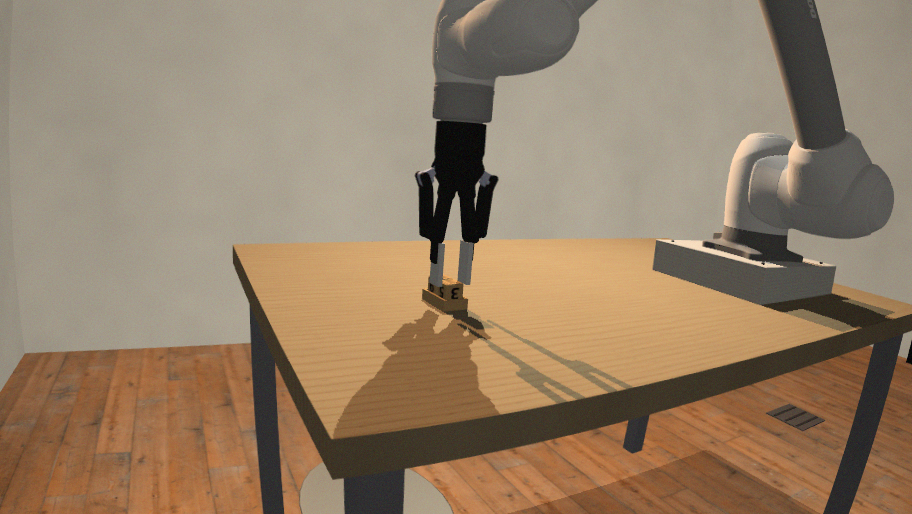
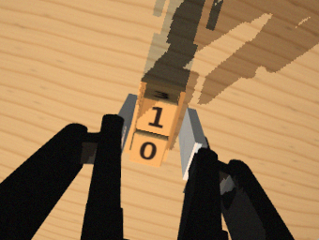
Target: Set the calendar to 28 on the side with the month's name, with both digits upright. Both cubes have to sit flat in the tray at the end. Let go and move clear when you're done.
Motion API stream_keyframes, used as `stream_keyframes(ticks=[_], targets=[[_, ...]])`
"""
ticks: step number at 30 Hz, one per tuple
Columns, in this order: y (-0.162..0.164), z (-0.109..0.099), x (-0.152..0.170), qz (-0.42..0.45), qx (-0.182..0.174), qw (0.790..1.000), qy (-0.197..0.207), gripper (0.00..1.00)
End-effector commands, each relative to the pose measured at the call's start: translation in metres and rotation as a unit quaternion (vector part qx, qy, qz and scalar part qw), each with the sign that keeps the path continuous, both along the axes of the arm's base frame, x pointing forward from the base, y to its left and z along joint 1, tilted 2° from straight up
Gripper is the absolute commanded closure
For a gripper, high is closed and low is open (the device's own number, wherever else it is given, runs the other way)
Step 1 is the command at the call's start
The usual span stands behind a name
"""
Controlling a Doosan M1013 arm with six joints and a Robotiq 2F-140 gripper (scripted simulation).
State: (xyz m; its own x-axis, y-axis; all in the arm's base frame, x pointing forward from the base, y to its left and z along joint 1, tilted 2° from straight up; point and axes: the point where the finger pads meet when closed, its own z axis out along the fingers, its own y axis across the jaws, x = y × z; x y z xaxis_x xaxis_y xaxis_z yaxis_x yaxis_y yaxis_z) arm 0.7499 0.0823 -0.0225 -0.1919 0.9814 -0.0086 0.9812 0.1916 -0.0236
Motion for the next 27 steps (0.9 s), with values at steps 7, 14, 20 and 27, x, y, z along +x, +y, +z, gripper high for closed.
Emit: stream_keyframes(ticks=[7, 14, 20, 27], targets=[[-0.0001, -0.0152, -0.0037, -0.001, -0.002, 1.0, 0.002, 0.65], [-0.0001, -0.0162, -0.0037, -0.001, -0.002, 1.0, 0.002, 0.65], [-0.0001, -0.0162, -0.0037, -0.001, -0.002, 1.0, 0.002, 0.65], [-0.0001, -0.0162, -0.0037, -0.001, -0.002, 1.0, 0.002, 0.65]])
